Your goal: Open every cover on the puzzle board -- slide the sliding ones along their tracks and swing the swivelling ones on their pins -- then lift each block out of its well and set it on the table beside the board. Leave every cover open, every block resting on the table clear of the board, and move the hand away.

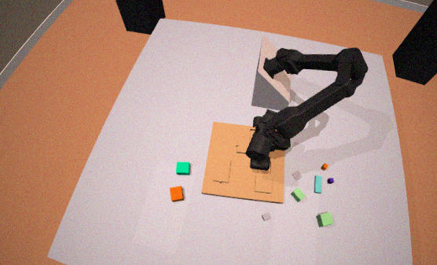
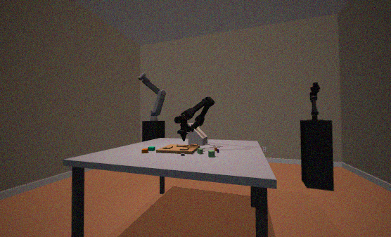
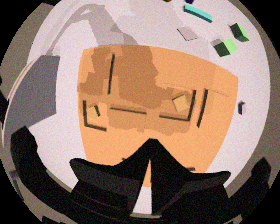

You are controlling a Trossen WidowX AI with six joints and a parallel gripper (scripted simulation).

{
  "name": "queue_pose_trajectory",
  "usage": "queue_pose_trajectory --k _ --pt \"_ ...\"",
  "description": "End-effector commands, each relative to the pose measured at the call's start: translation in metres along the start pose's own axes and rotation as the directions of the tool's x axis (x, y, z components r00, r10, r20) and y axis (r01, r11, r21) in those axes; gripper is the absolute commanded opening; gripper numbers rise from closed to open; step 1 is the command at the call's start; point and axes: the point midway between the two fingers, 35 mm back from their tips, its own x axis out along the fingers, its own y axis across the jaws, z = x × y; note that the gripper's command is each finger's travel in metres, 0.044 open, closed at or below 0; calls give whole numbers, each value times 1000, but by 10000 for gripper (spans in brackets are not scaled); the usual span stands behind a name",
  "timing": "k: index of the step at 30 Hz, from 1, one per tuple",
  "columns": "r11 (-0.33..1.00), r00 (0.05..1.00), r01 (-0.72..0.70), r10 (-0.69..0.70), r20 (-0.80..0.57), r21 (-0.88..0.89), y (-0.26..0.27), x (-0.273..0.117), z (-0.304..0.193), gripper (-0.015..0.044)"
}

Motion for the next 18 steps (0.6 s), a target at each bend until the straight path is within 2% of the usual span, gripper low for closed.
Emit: queue_pose_trajectory --k 1,18 --pt "1000 1000 -6 6 -1 7 2 5 -1 0" --pt "1000 1000 -6 6 -1 7 2 22 -1 0"
